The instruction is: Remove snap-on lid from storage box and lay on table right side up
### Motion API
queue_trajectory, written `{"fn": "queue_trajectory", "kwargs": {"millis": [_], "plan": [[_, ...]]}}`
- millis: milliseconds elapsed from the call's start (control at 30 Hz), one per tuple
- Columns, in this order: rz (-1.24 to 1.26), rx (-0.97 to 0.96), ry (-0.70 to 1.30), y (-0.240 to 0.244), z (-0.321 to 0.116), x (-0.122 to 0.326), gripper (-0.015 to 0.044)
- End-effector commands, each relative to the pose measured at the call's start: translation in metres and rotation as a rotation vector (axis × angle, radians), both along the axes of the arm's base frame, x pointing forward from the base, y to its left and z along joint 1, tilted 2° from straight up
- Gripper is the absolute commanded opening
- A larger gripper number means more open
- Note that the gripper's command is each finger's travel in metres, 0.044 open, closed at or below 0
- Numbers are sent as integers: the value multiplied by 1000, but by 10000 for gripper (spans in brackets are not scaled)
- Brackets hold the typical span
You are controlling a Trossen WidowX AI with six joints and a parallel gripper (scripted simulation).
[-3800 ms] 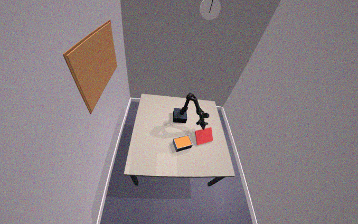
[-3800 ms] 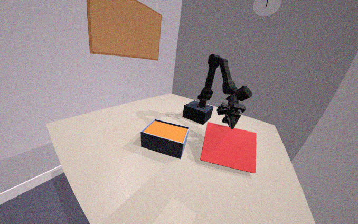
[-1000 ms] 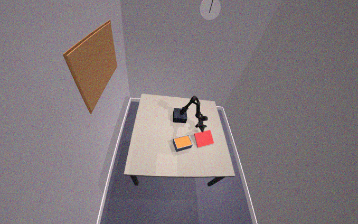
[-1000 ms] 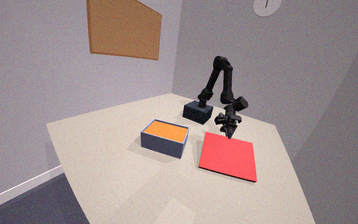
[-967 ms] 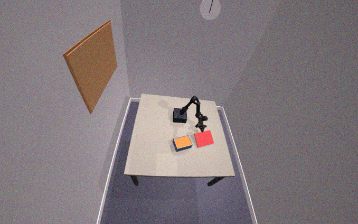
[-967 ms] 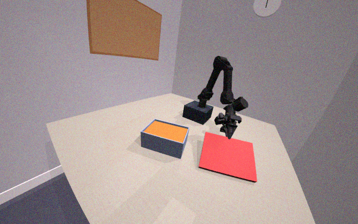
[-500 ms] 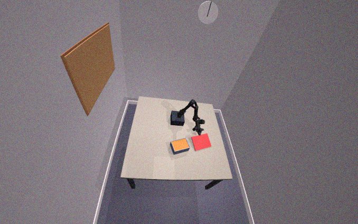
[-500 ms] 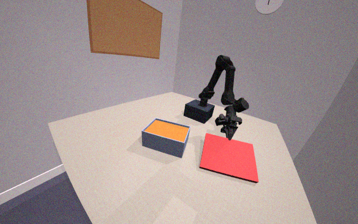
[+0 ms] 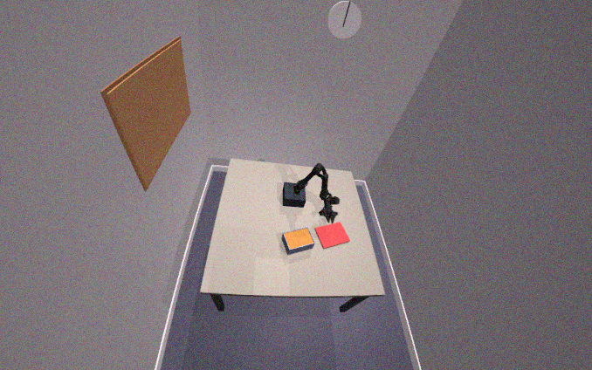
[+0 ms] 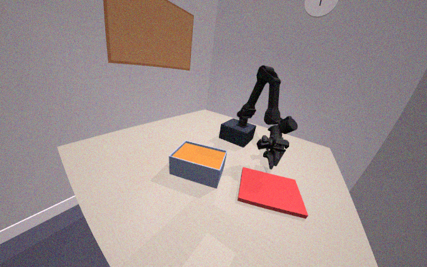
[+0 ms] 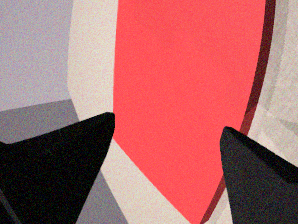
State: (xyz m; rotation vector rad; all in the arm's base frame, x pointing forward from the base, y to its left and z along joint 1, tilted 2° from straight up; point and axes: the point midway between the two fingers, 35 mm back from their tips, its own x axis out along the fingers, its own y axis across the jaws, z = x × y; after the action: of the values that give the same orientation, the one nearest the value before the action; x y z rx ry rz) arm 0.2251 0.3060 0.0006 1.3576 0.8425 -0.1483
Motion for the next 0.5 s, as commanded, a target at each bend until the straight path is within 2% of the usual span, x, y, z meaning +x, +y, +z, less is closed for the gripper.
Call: {"fn": "queue_trajectory", "kwargs": {"millis": [0, 67, 100, 467], "plan": [[1, -3, 2, -3, -1, -6, 380], [1, -3, 2, -5, -1, -9, 433], [1, -3, 2, -6, -2, -11, 440], [1, -4, 4, -16, -3, -31, 440]]}}
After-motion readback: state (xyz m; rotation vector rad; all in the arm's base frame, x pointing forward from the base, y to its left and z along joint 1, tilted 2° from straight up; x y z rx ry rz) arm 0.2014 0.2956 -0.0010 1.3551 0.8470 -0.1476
